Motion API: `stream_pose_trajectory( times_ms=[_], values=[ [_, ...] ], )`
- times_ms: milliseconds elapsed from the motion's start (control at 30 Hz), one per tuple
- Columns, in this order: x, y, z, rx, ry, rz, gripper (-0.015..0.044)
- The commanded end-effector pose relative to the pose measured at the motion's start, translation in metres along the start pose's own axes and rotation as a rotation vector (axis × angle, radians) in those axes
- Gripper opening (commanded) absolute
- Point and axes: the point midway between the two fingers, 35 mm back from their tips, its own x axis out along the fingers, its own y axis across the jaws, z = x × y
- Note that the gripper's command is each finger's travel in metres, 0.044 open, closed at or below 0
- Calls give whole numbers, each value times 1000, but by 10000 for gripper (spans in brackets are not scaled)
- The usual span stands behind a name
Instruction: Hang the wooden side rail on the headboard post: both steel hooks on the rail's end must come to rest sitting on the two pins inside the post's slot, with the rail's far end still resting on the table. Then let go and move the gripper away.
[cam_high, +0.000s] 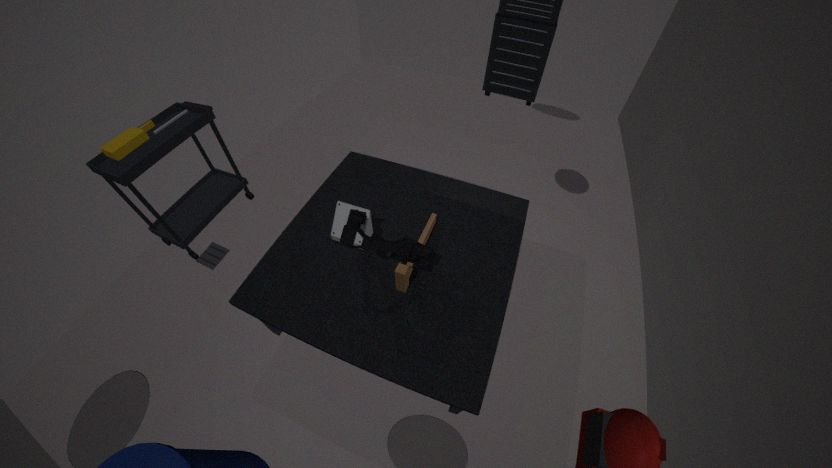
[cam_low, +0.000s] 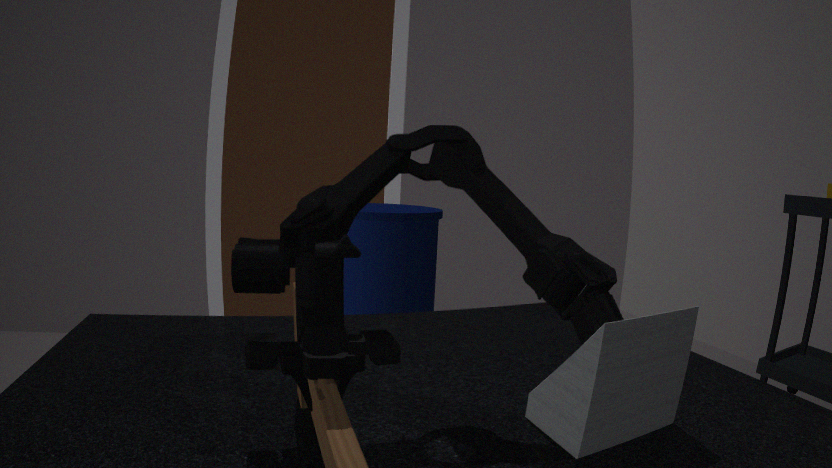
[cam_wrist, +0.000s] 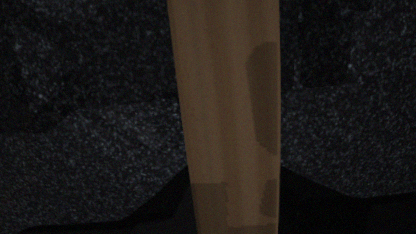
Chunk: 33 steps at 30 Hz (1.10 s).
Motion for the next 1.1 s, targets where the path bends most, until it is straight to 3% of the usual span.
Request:
stream_pose_trajectory(
  times_ms=[0, 267, 400, 1067],
  values=[
    [0, 0, 0, 0, 0, 0, 236],
    [-23, -1, 1, 3, 1, -1, 440],
    [-40, 0, 1, 5, 4, -2, 440],
    [-42, -2, 29, 0, 0, -9, 440]
  ],
)
